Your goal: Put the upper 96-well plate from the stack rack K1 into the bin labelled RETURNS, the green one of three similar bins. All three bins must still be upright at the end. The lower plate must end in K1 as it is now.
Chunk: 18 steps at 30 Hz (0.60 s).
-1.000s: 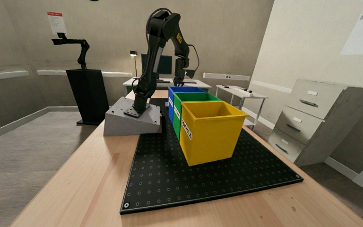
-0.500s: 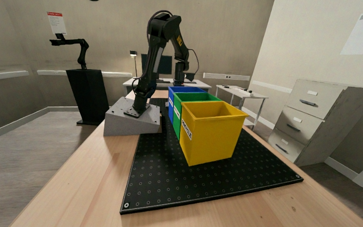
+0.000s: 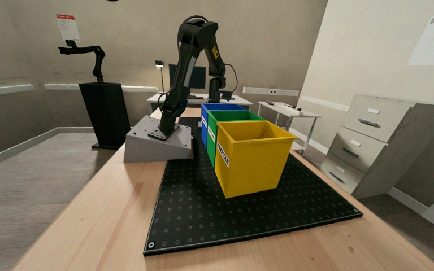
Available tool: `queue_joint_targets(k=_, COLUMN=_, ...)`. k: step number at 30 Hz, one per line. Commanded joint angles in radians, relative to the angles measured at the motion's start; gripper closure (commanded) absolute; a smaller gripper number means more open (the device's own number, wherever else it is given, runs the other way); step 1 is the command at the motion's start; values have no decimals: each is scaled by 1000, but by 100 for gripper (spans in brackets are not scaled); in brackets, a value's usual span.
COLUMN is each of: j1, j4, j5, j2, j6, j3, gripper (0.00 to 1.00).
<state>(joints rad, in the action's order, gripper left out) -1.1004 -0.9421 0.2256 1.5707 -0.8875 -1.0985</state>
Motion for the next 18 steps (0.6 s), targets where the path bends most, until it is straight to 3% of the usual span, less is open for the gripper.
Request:
queue_joint_targets(k=1, j1=4, j4=49, j5=1, j2=11, j6=14, j3=19, gripper=0)
queue_joint_targets(k=4, j1=8, j4=56, j5=1, j2=13, j6=15, j3=23, gripper=0)
queue_joint_targets(k=5, j1=-4, j4=63, j5=2, j2=2, j6=16, j3=-16, gripper=0)
queue_joint_targets(k=7, j1=7, j4=77, j5=1, j2=10, j6=19, j3=33, gripper=0)
queue_joint_targets(k=18, j1=22, j4=152, j5=-1, j2=54, j6=34, j3=65, gripper=0)
